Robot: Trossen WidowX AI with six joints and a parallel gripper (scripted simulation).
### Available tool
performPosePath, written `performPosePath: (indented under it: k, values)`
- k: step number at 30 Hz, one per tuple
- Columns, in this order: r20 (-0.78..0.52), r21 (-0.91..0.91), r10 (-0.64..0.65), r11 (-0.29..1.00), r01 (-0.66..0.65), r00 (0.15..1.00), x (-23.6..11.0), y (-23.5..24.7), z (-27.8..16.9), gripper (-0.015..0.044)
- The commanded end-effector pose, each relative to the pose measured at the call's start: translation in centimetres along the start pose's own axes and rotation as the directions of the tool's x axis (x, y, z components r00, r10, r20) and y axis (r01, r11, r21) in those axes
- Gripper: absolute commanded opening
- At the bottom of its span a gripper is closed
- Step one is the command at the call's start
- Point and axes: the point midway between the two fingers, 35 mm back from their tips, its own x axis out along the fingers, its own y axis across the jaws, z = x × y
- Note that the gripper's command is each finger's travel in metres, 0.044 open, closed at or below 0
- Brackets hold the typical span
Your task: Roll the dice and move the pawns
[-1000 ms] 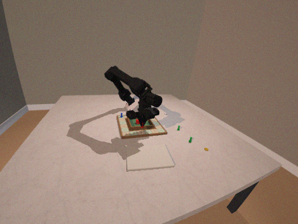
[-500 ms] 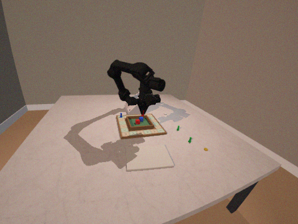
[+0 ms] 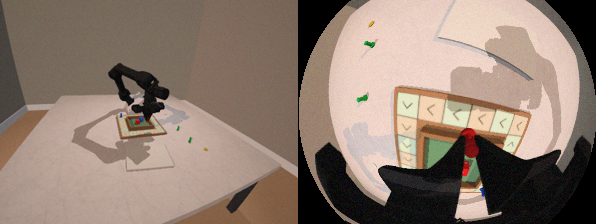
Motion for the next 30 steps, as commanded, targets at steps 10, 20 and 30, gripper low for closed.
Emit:
performPosePath:
  k: [10, 20, 30]
  values:
    - [-0.004, -0.009, -0.008, 1.000, 0.008, 1.000, 4.0, 1.1, 0.0, 0.0000]
    - [-0.004, -0.008, -0.009, 1.000, 0.009, 1.000, 6.1, 1.0, -0.1, 0.0000]
    - [-0.004, -0.008, -0.010, 1.000, 0.010, 1.000, 7.5, 1.0, -0.1, 0.0000]
